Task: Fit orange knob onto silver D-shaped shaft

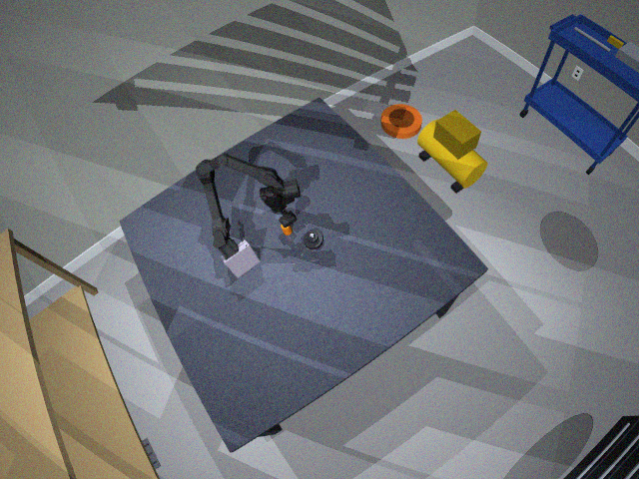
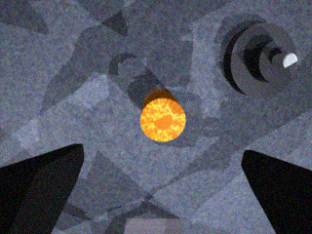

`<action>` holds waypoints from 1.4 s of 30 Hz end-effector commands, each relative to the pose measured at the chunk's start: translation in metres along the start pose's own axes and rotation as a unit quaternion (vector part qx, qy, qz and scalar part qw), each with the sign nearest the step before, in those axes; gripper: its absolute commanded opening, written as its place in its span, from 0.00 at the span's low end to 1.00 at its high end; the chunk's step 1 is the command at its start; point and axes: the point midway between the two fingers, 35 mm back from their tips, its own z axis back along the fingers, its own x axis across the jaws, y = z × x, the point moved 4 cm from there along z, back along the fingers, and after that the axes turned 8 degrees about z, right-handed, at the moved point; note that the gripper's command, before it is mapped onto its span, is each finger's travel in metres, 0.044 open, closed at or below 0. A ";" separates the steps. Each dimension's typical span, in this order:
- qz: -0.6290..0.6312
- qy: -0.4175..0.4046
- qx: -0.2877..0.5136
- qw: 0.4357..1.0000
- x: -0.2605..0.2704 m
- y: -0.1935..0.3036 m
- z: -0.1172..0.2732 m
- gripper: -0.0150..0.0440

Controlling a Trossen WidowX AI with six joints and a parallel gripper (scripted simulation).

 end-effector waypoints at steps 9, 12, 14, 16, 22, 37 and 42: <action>0.618 0.003 0.001 0.786 0.000 0.001 0.000 1.00; 0.666 0.003 0.001 0.746 0.000 0.001 0.000 1.00; 0.667 0.003 0.001 0.745 0.000 0.001 0.000 1.00; 0.667 0.003 0.001 0.745 -0.001 0.002 0.000 1.00; 0.667 0.003 0.001 0.745 -0.002 0.003 0.000 1.00; 0.667 0.003 0.001 0.745 -0.002 0.003 -0.035 1.00; 0.667 0.003 0.001 0.745 -0.002 0.002 -0.049 1.00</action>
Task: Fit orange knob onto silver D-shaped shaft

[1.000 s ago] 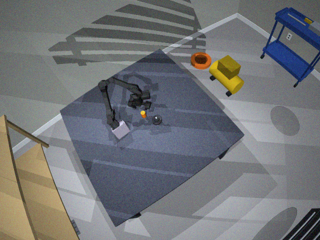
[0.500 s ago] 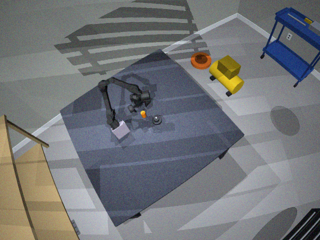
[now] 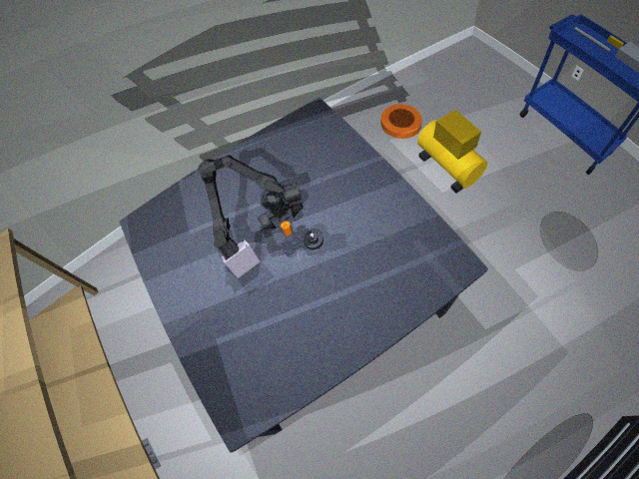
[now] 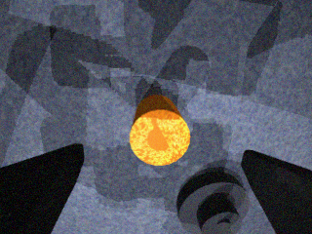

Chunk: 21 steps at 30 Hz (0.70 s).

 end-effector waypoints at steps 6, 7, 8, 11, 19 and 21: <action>-0.007 -0.004 -0.003 1.000 0.001 0.001 -0.013 1.00; -0.007 -0.004 -0.003 1.000 0.001 0.001 -0.015 1.00; -0.007 -0.004 -0.003 1.000 0.001 0.001 -0.017 1.00; -0.007 -0.004 -0.003 1.000 0.001 0.001 -0.021 1.00; -0.007 -0.004 -0.003 1.000 0.000 0.002 -0.035 1.00; -0.007 -0.004 -0.003 1.000 0.000 0.002 -0.038 1.00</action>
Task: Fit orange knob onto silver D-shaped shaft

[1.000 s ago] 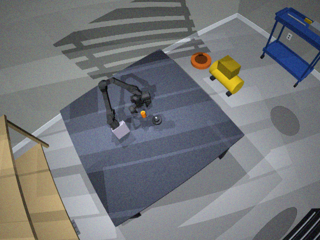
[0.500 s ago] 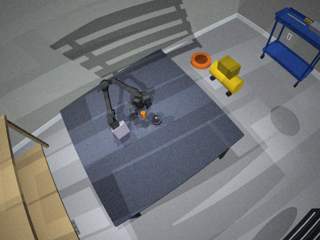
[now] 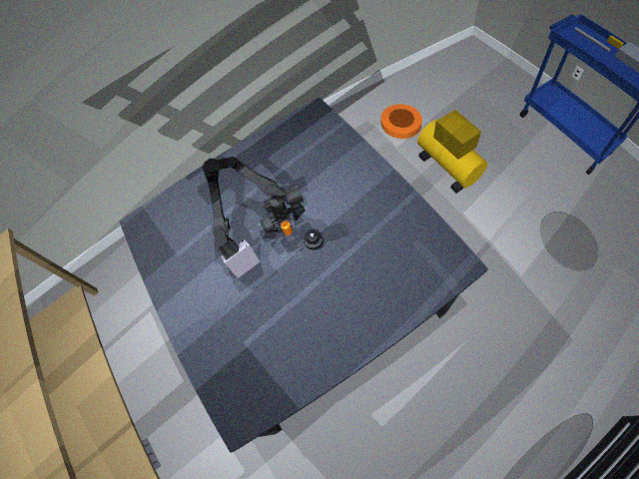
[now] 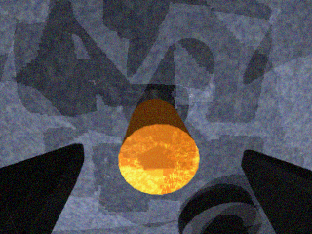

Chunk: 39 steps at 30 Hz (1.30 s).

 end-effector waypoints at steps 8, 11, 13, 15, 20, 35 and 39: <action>-0.006 -0.004 -0.003 1.000 0.002 0.001 -0.020 1.00; -0.006 -0.004 -0.004 1.000 0.002 0.000 -0.024 1.00; -0.006 -0.004 -0.004 1.000 0.003 0.000 -0.028 1.00; -0.006 -0.004 -0.004 1.000 0.003 0.000 -0.031 1.00; -0.006 -0.004 -0.005 1.000 0.004 0.000 -0.039 1.00; -0.006 -0.004 -0.006 1.000 0.004 -0.001 -0.044 0.56; -0.006 -0.004 -0.006 1.000 0.004 -0.001 -0.044 0.51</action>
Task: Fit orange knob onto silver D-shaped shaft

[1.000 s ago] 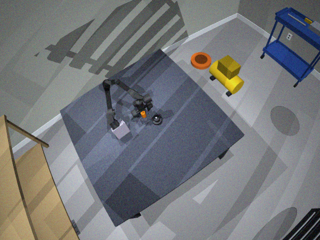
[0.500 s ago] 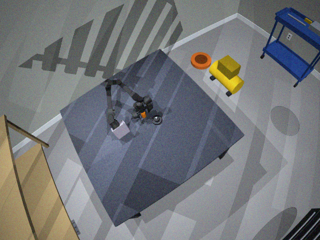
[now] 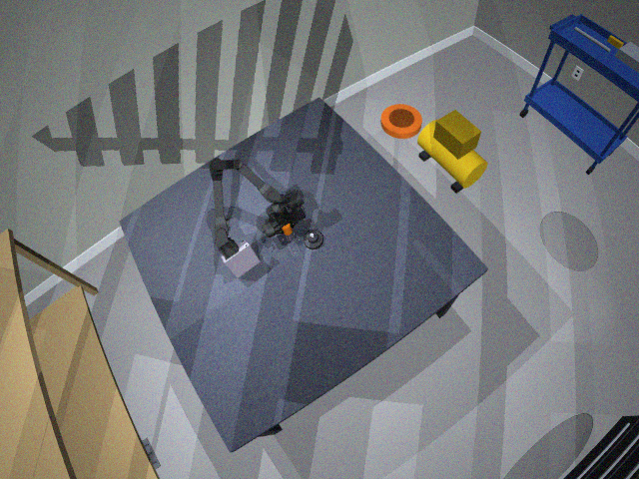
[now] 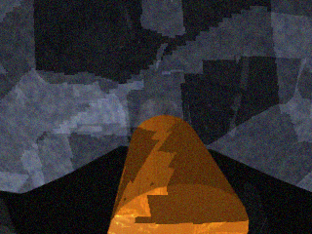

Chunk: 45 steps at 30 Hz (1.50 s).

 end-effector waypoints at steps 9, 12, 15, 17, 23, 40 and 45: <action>-0.003 0.001 0.004 1.000 -0.006 0.004 0.024 0.25; -0.004 0.001 0.006 1.000 -0.008 0.007 0.042 0.25; -0.004 0.001 0.008 1.000 -0.010 0.008 0.060 0.25; -0.004 0.001 0.008 1.000 -0.010 0.009 0.072 0.25; -0.004 0.000 0.006 1.000 -0.007 0.008 0.111 0.25; -0.008 0.044 0.007 0.999 0.003 -0.001 0.145 0.25; -0.010 0.081 0.013 0.997 0.007 -0.008 0.151 0.25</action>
